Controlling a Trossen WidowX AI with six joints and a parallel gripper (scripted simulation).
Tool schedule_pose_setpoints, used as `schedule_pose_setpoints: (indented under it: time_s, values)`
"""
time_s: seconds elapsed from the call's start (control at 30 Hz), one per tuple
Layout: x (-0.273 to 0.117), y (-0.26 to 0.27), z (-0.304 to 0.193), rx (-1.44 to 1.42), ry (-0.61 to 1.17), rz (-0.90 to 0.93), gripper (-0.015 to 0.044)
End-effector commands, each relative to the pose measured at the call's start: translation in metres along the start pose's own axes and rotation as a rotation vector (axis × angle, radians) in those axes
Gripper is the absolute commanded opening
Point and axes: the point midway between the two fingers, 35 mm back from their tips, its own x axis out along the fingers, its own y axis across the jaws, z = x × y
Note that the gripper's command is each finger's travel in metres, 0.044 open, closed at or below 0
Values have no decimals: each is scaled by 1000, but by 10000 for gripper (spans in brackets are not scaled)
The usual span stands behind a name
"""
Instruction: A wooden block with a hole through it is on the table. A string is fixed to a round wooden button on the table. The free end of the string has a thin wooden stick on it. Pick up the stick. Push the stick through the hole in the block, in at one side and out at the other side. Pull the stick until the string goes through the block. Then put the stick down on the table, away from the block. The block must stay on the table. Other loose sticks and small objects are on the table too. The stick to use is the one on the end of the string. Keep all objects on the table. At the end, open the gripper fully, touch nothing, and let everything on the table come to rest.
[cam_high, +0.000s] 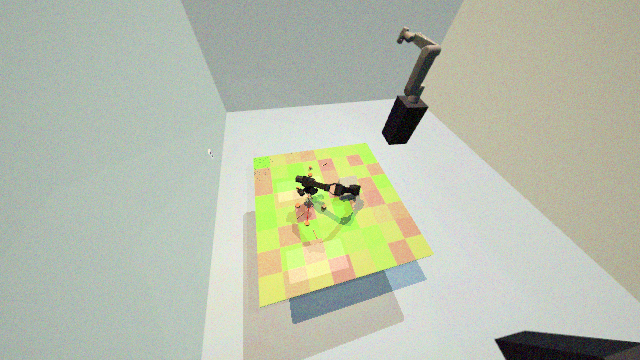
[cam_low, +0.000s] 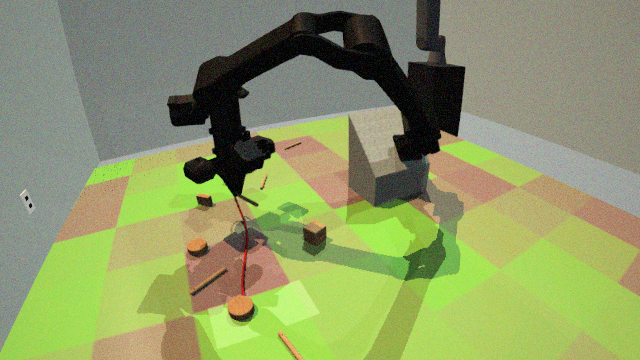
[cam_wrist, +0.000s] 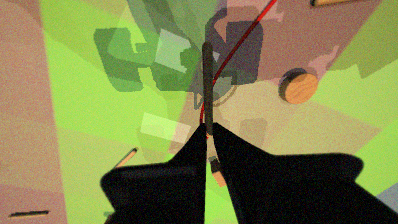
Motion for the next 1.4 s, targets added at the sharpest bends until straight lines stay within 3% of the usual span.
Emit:
schedule_pose_setpoints:
  time_s: [0.0, 0.6, 1.37]
  values:
    - [1, 0, -6, -5, 1, 5, 0]
    - [2, 2, -28, -5, 2, 5, 0]
    - [18, 17, -22, -4, 2, 5, 0]
